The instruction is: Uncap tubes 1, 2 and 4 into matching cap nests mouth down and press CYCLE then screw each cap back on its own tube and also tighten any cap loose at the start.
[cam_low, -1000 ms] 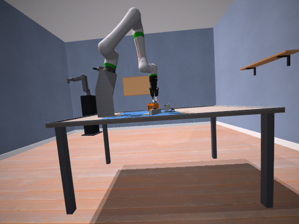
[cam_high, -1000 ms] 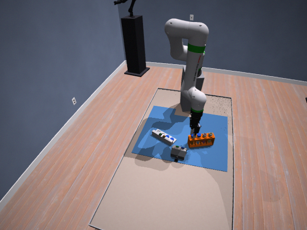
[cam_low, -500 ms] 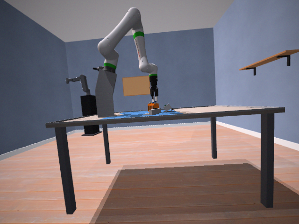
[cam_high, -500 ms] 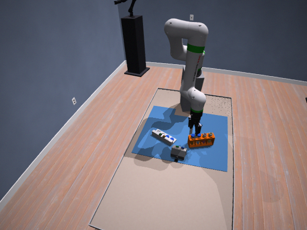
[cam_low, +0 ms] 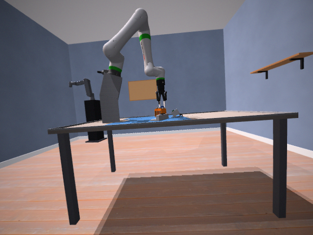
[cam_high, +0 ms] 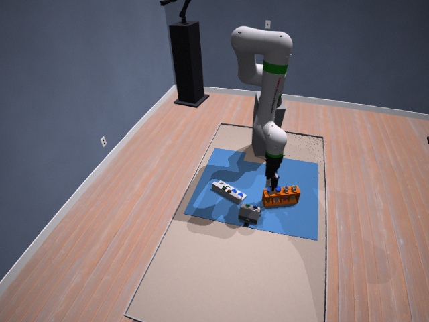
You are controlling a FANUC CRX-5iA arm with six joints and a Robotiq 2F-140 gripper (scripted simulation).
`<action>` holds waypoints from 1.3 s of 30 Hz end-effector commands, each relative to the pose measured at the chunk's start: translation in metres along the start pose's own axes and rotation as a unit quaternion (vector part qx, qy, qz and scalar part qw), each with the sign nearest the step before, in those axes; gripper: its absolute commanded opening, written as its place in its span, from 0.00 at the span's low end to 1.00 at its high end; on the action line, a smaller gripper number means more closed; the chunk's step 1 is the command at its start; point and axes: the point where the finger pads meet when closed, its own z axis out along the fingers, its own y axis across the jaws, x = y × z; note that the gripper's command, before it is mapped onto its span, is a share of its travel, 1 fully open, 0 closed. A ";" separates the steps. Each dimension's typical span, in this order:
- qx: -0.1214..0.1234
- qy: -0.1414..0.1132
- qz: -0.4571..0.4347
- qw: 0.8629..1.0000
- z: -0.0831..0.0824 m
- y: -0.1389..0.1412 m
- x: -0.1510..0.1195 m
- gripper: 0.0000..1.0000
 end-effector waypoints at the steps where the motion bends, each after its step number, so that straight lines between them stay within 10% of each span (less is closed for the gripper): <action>1: -0.001 0.004 0.139 0.990 0.000 -0.001 0.000 0.35; 12: 0.000 0.005 0.208 0.978 0.000 -0.001 0.000 0.35; 13: 0.000 0.005 0.208 0.978 0.000 -0.001 0.000 0.00; 27: 0.000 0.005 0.208 0.978 0.000 -0.001 0.000 0.00; 39: -0.002 0.005 -0.053 0.999 0.000 -0.001 0.000 0.00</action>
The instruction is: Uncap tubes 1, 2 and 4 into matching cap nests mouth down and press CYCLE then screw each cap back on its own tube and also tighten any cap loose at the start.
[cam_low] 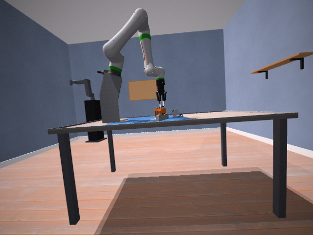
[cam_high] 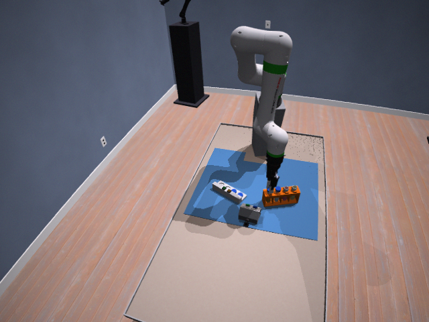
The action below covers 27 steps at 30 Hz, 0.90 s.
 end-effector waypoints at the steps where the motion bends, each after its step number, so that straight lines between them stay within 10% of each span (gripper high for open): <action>1: -0.001 -0.004 -0.062 0.998 0.000 0.000 0.000 0.00; 7: -0.001 -0.004 -0.062 0.998 0.000 0.000 0.000 0.00; 8: -0.001 -0.004 -0.062 0.998 0.000 0.000 0.000 0.35; 27: -0.001 -0.004 0.069 0.998 -0.003 -0.001 0.000 0.35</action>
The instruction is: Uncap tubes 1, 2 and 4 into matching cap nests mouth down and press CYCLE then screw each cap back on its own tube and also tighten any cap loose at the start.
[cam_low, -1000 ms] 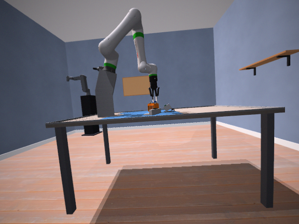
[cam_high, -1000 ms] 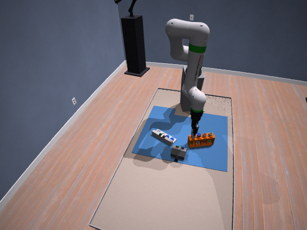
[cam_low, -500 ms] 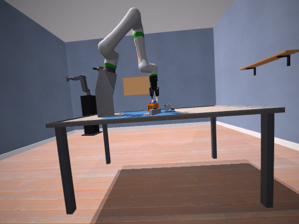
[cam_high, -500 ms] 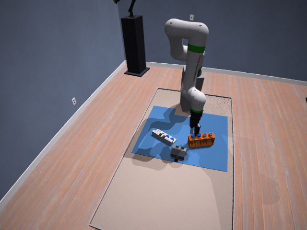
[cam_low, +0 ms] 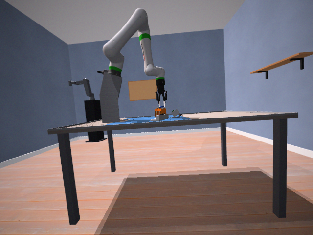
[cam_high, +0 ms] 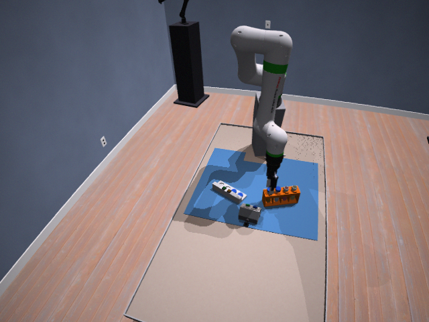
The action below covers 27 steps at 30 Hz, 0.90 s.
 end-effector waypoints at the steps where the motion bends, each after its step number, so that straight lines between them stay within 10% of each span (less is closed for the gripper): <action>1: -0.002 0.002 0.021 1.000 -0.002 -0.001 0.000 0.35; 14: -0.002 0.002 0.021 1.000 -0.005 -0.001 0.000 0.35; 15: -0.002 0.002 0.021 1.000 -0.005 -0.001 0.000 0.00; 27: -0.002 0.002 0.021 1.000 -0.005 -0.001 0.000 0.00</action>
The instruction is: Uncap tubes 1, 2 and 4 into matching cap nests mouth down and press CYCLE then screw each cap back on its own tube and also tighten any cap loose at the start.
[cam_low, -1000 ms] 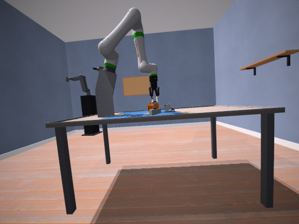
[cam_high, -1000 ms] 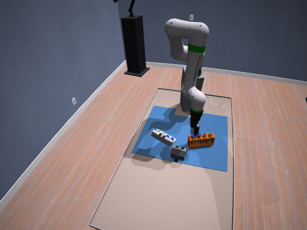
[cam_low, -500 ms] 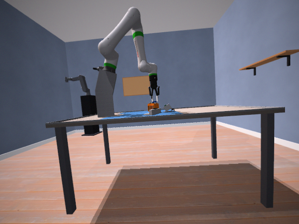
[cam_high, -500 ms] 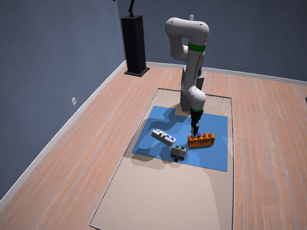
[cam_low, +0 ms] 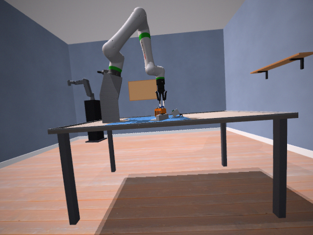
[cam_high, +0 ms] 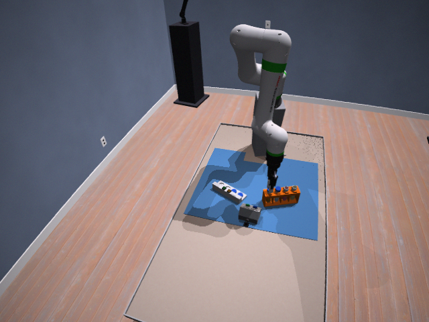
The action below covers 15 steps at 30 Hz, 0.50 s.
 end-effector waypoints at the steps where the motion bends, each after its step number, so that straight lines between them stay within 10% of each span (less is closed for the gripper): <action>1: -0.002 0.001 0.000 1.000 0.000 -0.001 0.000 0.00; 15: -0.002 0.001 0.000 1.000 -0.036 -0.001 0.000 0.00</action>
